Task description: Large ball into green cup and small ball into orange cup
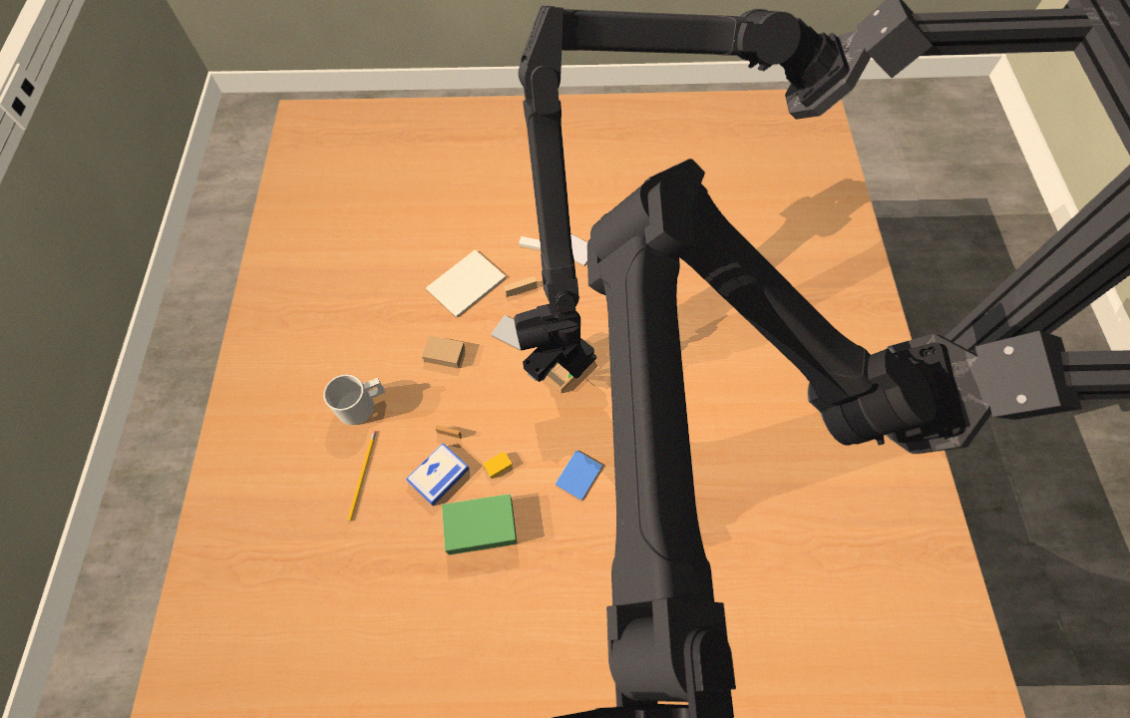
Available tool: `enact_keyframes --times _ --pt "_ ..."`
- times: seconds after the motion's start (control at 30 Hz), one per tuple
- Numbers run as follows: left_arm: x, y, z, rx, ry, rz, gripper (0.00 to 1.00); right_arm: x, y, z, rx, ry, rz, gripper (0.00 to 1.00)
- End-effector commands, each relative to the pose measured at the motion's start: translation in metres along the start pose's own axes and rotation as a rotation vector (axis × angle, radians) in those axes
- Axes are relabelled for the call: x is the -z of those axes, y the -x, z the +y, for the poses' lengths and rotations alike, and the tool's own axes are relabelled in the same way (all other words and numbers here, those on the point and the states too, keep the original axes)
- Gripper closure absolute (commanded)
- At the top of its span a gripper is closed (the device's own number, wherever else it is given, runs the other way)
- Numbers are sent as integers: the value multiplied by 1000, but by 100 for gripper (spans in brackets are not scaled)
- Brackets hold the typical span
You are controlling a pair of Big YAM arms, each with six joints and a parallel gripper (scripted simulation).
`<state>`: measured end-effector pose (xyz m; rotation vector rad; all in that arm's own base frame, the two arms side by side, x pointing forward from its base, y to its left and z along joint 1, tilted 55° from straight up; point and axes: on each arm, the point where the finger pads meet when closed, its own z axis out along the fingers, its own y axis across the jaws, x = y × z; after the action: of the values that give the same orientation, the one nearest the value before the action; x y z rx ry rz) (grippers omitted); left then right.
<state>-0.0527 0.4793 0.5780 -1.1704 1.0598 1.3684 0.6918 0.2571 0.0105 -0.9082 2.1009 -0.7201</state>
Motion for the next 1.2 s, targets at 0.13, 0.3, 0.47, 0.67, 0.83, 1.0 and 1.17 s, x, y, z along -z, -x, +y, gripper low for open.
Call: enact_keyframes --times 0.13,0.3,0.47,0.67,0.83,1.0,1.17 --pt "3 1 11 7 23 -13 0 -2 6 -12 -5 -15 -13 31" --pt "3 1 11 7 23 -13 0 -2 6 -12 -5 -15 -13 31" --pt "3 1 11 7 23 -13 0 -2 6 -12 -5 -15 -13 31" --pt "3 1 11 7 23 -13 0 -2 6 -12 -5 -15 -13 31" --pt "3 1 11 7 23 -13 0 -2 6 -12 -5 -15 -13 31" --pt "3 1 11 7 23 -13 0 -2 6 -12 -5 -15 -13 31" --pt "3 1 11 7 23 -13 0 1 8 -12 -5 -15 -16 31"
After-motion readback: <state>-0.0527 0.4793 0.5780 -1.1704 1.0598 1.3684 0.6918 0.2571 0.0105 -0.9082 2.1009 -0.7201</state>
